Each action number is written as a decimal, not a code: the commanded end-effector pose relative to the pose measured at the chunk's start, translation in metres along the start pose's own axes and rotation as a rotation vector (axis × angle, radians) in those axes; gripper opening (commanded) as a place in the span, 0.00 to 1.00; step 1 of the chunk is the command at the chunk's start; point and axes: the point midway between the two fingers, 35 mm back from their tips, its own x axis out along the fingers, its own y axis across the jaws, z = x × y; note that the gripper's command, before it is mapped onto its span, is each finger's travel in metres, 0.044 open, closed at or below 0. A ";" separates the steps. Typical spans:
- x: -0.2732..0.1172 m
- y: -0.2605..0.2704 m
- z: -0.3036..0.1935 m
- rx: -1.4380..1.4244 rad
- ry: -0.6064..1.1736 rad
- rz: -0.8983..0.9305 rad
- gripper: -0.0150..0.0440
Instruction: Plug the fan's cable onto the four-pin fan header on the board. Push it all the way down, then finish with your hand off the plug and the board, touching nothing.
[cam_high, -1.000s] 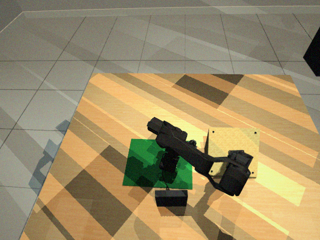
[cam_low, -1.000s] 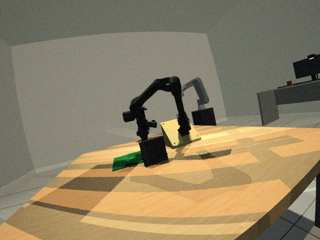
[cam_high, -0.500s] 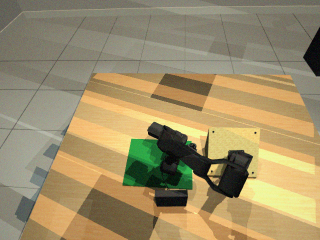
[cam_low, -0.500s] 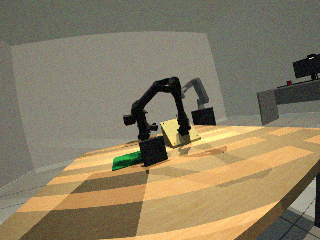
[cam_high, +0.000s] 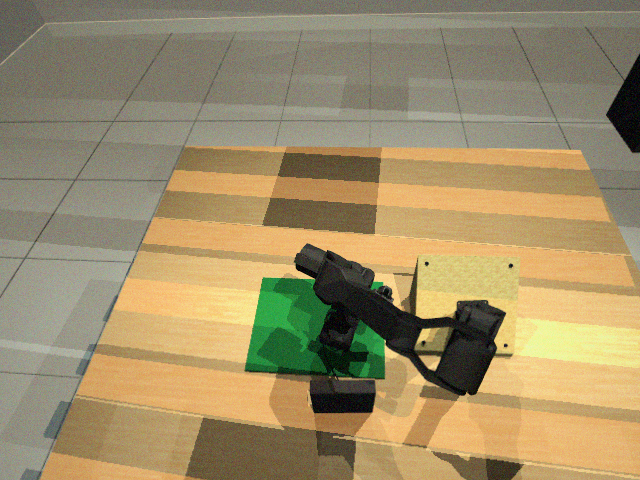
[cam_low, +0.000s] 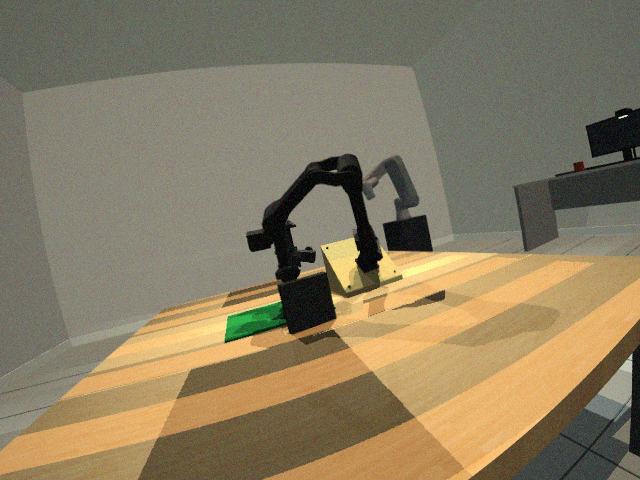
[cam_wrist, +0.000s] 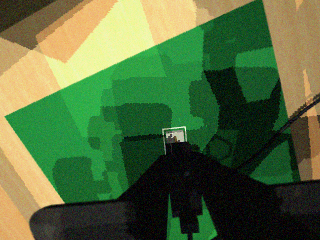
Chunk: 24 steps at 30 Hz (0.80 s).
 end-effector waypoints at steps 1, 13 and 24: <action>0.000 -0.001 -0.001 0.002 0.002 -0.004 0.25; 0.002 0.000 0.000 0.003 0.002 -0.004 0.25; 0.005 0.000 0.000 0.004 0.002 -0.004 0.25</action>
